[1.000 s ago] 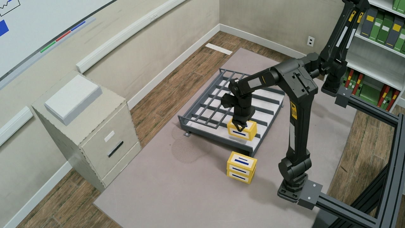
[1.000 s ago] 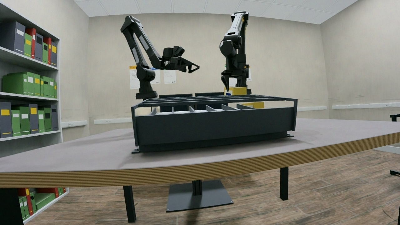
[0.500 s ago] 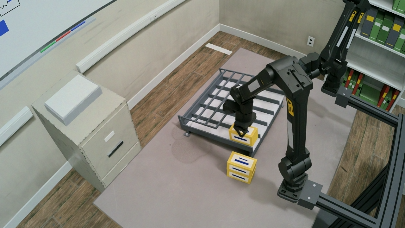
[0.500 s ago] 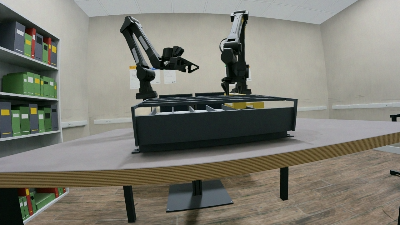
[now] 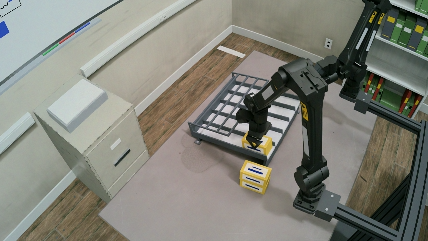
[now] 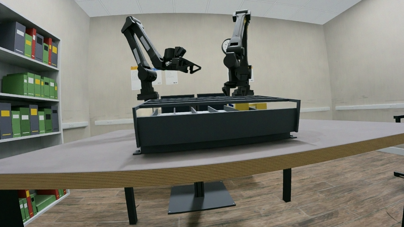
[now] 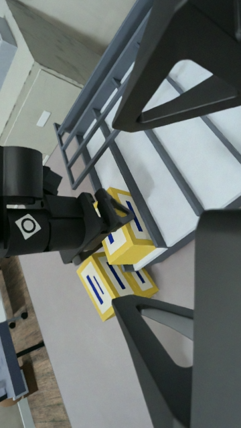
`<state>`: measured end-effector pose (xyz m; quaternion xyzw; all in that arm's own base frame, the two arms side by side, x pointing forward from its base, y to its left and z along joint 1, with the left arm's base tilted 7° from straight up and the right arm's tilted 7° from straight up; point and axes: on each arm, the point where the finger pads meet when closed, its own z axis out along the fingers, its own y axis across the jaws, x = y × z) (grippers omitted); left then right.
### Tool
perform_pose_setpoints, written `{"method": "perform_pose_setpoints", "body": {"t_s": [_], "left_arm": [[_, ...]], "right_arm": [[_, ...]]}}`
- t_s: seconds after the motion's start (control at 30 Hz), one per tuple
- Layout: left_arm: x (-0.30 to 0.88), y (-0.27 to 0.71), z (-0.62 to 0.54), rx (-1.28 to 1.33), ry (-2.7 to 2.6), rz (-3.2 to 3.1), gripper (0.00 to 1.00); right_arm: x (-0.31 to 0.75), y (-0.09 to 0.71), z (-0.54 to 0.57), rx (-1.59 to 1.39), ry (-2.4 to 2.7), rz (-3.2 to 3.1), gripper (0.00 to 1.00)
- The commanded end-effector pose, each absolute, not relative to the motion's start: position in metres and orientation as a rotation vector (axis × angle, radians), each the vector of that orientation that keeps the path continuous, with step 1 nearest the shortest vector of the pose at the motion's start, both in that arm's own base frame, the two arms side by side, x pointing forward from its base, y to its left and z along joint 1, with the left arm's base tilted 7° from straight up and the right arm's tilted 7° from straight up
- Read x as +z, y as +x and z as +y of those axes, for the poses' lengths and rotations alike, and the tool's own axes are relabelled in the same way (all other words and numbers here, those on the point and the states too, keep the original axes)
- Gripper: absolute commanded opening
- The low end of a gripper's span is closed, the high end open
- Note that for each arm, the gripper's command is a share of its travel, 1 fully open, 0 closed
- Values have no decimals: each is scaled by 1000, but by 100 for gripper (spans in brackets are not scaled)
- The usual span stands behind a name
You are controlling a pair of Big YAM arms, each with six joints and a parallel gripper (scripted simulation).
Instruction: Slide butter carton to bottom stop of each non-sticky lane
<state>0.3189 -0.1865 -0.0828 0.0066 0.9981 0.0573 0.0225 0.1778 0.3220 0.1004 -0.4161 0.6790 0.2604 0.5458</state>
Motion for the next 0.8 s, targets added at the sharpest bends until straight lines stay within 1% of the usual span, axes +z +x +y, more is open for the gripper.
{"method": "perform_pose_setpoints", "body": {"t_s": [0.0, 0.3, 0.77], "left_arm": [[-59, 323, -197, 140, 18, 3052, 100], [-13, 333, -209, 116, 13, 3032, 100], [-31, 319, -202, 98, 74, 2640, 100]], "right_arm": [[111, 178, 330, 638, -973, 1587, 100], [111, 178, 330, 638, -973, 1587, 100], [111, 178, 330, 638, -973, 1587, 100]]}}
